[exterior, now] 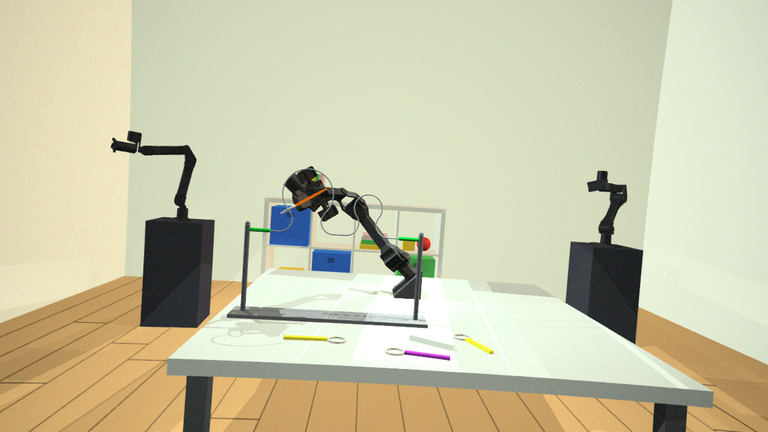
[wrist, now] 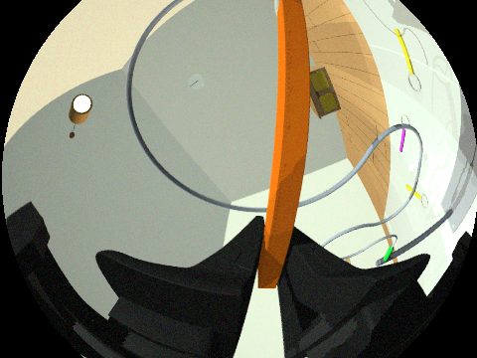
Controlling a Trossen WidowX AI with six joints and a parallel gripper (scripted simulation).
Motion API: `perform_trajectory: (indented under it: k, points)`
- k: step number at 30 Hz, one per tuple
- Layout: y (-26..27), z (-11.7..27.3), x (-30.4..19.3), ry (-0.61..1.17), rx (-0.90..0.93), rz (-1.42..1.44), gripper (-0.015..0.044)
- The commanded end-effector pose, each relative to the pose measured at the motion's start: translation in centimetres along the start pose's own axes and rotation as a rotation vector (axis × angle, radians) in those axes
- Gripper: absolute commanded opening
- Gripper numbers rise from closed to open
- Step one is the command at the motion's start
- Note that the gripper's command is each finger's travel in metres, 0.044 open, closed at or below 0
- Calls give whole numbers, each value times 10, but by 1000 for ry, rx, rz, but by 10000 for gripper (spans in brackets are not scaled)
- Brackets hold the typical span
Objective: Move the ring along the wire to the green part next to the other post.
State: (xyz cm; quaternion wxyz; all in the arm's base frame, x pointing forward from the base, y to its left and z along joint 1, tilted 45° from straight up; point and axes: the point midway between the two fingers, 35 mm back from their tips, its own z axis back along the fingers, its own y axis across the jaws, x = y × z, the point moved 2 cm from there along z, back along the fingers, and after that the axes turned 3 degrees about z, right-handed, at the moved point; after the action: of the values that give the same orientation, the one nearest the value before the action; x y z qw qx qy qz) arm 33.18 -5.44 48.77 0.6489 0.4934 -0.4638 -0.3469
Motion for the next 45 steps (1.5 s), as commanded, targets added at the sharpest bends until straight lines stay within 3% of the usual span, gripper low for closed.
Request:
perform_trajectory:
  k: [1,45]
  points:
    - [4,-1,1,-2,2,-19,-150]
    - [0,0,4,6,-192,382,-150]
